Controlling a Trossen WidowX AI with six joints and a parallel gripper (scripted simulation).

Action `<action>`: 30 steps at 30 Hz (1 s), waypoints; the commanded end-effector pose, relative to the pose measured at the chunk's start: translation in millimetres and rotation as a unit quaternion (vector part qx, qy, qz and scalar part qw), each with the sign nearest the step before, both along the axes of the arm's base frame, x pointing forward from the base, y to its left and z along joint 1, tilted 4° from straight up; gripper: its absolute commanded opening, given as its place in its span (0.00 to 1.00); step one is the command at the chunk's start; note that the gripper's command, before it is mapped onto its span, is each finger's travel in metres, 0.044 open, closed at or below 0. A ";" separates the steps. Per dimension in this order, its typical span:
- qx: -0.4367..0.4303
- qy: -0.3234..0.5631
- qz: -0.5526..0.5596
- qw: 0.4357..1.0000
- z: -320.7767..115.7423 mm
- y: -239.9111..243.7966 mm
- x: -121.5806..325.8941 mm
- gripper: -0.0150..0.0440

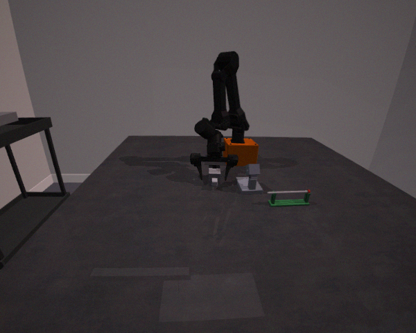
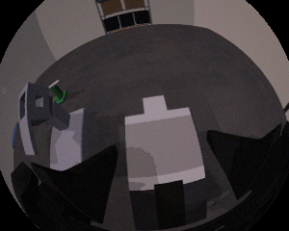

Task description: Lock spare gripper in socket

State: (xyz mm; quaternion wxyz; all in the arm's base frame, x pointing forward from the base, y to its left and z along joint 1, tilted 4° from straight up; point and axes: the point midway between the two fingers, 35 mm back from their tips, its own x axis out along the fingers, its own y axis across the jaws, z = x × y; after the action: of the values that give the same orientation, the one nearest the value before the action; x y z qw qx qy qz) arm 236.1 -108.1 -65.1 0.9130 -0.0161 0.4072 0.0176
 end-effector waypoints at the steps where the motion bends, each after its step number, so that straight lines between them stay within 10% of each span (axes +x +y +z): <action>1: 0.001 0.000 0.003 1.000 -2.7 2.8 -2.6 0.96; 22: 0.001 0.000 0.003 1.000 1.2 0.5 -0.6 0.25; 30: 0.001 0.000 0.003 1.000 14.8 -3.2 5.1 0.25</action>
State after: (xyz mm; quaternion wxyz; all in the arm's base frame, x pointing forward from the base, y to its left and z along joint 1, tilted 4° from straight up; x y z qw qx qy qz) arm 233.3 -105.3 -59.3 0.9089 -0.0081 0.4163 0.0242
